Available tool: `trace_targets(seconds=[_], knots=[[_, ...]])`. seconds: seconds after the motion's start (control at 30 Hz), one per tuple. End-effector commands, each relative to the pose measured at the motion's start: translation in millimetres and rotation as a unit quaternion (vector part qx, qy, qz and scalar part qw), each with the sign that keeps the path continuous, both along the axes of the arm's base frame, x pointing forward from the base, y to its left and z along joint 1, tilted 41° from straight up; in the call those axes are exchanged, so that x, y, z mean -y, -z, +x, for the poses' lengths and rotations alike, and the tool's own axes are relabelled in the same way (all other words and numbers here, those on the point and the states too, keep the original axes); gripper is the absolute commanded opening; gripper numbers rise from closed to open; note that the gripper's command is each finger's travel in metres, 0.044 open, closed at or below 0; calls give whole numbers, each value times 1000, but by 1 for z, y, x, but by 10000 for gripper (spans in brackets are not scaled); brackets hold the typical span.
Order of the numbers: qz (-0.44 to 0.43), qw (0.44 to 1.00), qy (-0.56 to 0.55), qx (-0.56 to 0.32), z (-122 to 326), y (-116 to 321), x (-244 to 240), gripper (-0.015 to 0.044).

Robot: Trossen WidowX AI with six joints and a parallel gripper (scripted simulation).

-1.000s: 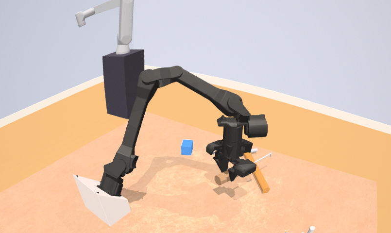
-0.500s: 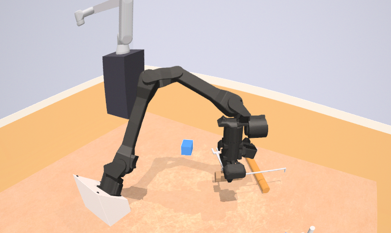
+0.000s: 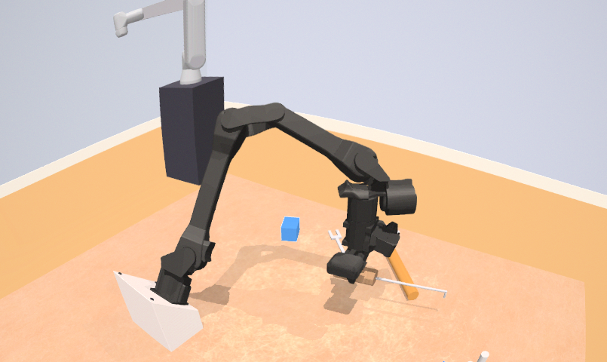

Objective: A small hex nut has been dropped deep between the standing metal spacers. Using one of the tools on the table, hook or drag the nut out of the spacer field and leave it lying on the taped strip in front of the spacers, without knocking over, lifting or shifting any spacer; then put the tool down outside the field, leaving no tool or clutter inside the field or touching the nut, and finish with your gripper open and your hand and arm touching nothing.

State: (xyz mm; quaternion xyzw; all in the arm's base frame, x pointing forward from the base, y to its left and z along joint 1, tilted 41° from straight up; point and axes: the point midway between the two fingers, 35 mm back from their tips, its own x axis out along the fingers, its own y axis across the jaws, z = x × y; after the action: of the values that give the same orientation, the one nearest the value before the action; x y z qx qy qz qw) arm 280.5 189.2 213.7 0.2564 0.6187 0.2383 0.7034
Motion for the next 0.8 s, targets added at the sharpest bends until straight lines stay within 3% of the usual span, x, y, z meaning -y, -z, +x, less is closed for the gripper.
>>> trace_targets(seconds=[0.0,0.37,0.77], knots=[[9,998,48,-41,1,0,0,0],[31,968,189,-165,2,1,0,0],[55,894,335,-292,3,1,1,0]])
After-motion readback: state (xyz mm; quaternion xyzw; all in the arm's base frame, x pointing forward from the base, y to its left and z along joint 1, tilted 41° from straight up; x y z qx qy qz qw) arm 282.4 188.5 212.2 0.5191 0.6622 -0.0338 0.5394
